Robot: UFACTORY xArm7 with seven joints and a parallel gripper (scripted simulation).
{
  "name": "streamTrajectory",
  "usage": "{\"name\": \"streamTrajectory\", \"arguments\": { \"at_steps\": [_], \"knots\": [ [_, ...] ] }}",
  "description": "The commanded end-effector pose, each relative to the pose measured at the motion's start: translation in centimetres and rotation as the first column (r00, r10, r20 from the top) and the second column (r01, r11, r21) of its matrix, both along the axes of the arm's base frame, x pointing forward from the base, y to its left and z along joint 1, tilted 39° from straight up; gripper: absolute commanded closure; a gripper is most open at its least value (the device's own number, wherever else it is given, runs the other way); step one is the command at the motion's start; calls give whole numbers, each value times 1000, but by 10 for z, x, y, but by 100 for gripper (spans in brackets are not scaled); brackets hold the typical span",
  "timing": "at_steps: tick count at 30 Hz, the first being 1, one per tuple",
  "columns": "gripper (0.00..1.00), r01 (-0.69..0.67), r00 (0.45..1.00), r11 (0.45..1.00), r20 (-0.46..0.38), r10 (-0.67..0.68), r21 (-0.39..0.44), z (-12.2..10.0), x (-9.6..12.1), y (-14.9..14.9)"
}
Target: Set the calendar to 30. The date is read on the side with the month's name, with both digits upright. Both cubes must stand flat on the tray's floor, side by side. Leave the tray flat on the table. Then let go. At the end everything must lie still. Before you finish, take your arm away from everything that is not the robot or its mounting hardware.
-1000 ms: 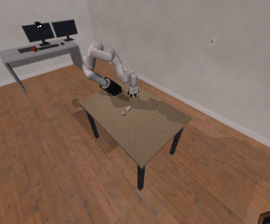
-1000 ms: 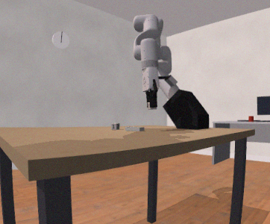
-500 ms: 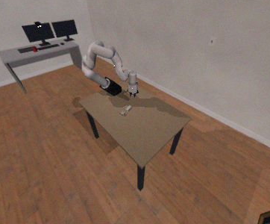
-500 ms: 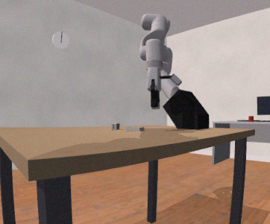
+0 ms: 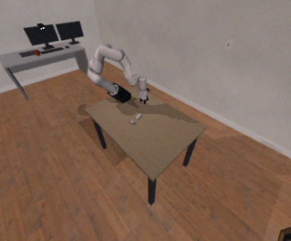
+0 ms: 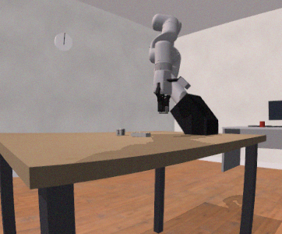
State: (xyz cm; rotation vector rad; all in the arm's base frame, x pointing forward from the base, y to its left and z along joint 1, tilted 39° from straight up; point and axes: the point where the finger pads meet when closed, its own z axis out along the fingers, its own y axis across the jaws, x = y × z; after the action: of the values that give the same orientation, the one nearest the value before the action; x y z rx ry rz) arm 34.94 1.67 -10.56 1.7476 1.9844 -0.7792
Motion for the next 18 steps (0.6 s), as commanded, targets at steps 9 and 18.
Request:
{"name": "streamTrajectory", "arguments": {
  "at_steps": [9, 18],
  "knots": [
    [71, -2, 1000, 1000, 3, 2, 2, 0, 1, 2],
    [71, -2, 1000, 1000, 3, 2, 2, -7, 1, -4]
  ]
}}
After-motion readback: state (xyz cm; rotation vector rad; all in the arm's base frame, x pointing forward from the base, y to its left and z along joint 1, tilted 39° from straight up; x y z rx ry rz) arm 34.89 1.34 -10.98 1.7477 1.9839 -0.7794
